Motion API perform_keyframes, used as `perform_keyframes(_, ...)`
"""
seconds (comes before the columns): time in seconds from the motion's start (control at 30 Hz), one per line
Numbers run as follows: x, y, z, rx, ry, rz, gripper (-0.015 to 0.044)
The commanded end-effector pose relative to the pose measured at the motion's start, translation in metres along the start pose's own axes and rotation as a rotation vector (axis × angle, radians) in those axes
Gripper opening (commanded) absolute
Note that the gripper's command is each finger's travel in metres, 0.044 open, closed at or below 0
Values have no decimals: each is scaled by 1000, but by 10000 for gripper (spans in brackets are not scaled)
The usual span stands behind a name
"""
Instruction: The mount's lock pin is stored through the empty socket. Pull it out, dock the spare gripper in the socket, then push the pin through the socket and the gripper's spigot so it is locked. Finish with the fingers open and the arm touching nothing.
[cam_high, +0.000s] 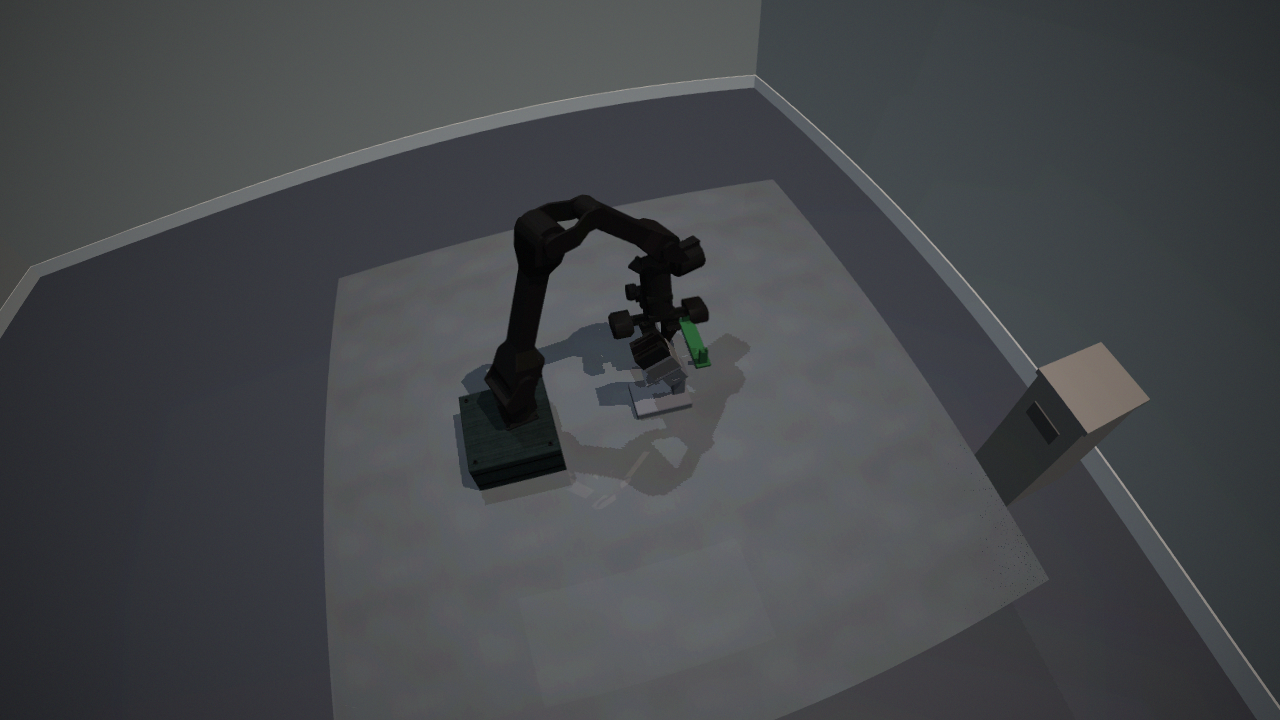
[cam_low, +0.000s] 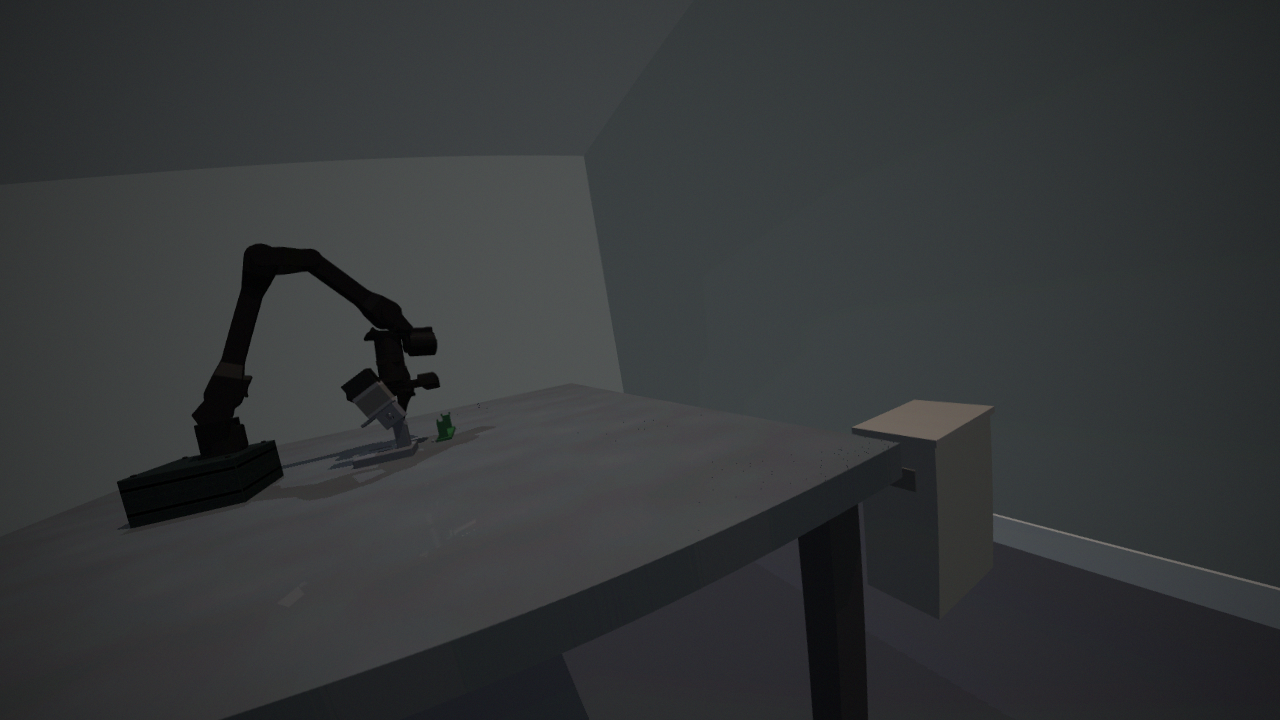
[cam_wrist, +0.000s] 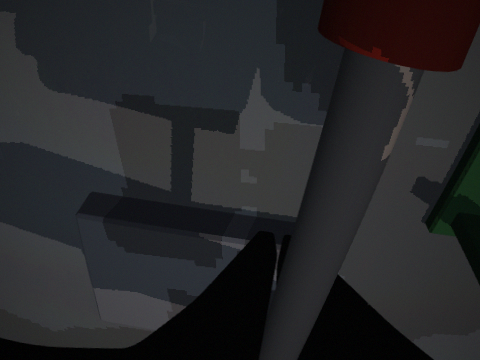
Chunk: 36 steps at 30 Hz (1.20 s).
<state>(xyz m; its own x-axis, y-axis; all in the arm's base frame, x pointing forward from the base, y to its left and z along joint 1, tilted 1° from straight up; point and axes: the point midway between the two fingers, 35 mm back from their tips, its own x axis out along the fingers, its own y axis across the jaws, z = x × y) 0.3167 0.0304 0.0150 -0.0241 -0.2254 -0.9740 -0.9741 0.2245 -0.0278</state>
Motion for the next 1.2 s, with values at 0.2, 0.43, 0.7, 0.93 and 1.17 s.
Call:
perform_keyframes(0.2, 2, 0, -7, -3, 4, -1, 0)
perform_keyframes(0.43, 3, 0, -11, -4, 4, 0, 0)
perform_keyframes(0.7, 4, 0, -16, -4, 4, 1, 0)
perform_keyframes(0.93, 5, 0, -20, -4, 4, 2, 0)
perform_keyframes(1.17, 6, 0, -24, -5, 4, 4, 0)
